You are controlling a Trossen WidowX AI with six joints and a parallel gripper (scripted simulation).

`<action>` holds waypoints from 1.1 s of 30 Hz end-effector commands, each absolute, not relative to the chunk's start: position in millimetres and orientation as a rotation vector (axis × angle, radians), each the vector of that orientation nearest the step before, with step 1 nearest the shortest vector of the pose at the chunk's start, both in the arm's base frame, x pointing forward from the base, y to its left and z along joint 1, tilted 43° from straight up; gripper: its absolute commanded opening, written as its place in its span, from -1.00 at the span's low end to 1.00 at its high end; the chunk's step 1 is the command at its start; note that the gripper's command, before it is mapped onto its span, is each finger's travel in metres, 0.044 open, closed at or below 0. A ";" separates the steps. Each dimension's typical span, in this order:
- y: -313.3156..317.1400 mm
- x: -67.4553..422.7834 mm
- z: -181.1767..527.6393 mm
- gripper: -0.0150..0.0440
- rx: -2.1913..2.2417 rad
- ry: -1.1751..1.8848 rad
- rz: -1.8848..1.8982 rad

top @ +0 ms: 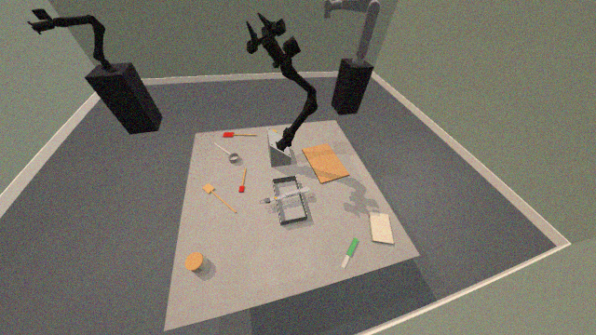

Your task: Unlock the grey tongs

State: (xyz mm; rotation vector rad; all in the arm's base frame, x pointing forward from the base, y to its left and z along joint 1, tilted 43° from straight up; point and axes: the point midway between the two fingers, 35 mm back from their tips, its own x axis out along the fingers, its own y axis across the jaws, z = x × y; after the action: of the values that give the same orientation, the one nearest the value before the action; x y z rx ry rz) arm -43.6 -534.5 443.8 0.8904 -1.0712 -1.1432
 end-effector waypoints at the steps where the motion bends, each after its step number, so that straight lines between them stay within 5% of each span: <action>1: -543.9 8.3 402.2 0.39 1.041 -0.971 -1.084; 16: -493.6 211.6 233.0 0.39 1.566 -0.486 -0.865; 33: -296.7 351.0 67.8 0.39 1.993 0.209 -0.689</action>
State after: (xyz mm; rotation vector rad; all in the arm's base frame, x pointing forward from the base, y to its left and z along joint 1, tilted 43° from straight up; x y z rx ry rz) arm 340.1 -334.4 91.9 1.9309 0.0892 -0.7062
